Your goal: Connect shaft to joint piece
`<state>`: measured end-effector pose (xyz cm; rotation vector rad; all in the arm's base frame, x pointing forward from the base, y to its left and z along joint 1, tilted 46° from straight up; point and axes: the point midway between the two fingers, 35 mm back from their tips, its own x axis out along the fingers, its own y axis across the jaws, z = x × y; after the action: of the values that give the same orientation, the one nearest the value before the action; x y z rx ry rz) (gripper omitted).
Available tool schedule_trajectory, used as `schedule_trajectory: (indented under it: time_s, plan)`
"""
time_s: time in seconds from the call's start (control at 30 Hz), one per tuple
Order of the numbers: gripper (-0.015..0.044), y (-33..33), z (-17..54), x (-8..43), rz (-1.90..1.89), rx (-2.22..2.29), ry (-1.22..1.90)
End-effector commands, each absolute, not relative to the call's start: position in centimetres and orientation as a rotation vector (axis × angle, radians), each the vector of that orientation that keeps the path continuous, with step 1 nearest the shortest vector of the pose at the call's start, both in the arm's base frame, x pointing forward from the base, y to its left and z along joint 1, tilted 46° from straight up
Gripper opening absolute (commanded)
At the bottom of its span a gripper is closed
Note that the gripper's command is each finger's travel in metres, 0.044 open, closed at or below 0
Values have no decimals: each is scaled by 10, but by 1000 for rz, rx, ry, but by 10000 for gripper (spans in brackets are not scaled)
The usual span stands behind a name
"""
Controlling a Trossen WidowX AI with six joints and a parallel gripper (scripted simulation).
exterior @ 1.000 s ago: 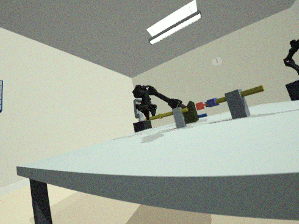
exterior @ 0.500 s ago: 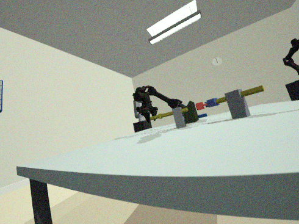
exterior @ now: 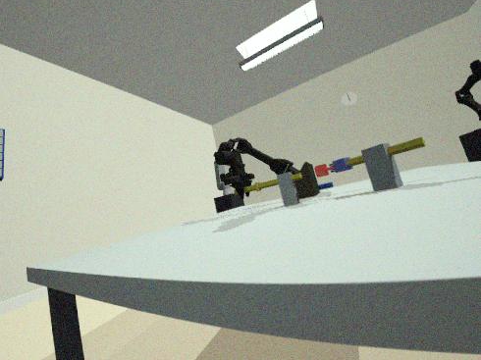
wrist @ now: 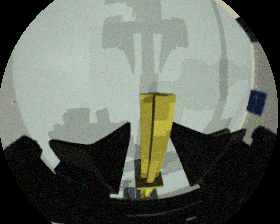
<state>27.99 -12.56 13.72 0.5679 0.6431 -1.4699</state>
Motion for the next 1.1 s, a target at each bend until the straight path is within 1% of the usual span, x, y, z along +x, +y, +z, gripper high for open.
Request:
schedule_trajectory:
  time_s: [0.0, 0.03, 0.5, 0.53, 0.57, 1.07]
  plan:
    - [125, -126, 138, 280, -1468, 562, 641]
    - [102, -126, 138, 280, -1468, 562, 641]
    - [102, -126, 138, 280, -1468, 562, 641]
    - [76, -126, 138, 280, -1468, 562, 641]
    - [67, -126, 138, 280, -1468, 562, 641]
    - [67, -126, 137, 280, -1469, 568, 643]
